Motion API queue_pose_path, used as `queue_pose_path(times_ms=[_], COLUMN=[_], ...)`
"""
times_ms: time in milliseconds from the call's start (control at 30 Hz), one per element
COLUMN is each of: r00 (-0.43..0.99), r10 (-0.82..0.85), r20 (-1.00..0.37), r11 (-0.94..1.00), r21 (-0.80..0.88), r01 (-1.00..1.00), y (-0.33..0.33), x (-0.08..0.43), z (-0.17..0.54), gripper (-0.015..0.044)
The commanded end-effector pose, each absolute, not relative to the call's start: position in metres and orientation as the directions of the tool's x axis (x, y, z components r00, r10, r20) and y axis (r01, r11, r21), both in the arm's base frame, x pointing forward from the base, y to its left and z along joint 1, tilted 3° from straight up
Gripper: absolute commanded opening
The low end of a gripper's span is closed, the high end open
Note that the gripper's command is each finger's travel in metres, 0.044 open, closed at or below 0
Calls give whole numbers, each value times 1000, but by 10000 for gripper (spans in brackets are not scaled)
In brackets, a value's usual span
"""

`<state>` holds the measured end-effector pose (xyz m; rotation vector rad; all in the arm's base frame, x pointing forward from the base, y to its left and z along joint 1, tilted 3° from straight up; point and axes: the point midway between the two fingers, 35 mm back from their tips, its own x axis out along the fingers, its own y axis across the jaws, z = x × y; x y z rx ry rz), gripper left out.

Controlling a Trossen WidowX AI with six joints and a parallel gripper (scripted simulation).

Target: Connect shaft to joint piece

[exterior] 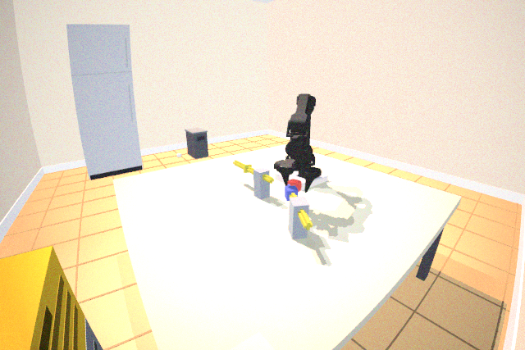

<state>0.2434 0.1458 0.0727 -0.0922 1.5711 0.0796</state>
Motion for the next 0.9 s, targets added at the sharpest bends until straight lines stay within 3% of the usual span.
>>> queue_pose_path(times_ms=[0,333,667,867], r00=[-6,-6,-6,-6], r10=[-14,-14,-14,-14], r20=[-1000,-1000,-1000,-1000], r11=[993,993,993,993], r21=[-13,-13,-13,-13], r01=[-114,-114,-114,-114], y=[145,145,145,145], x=[243,243,243,243], z=[64,51,51,51], gripper=[440,440,182,182])
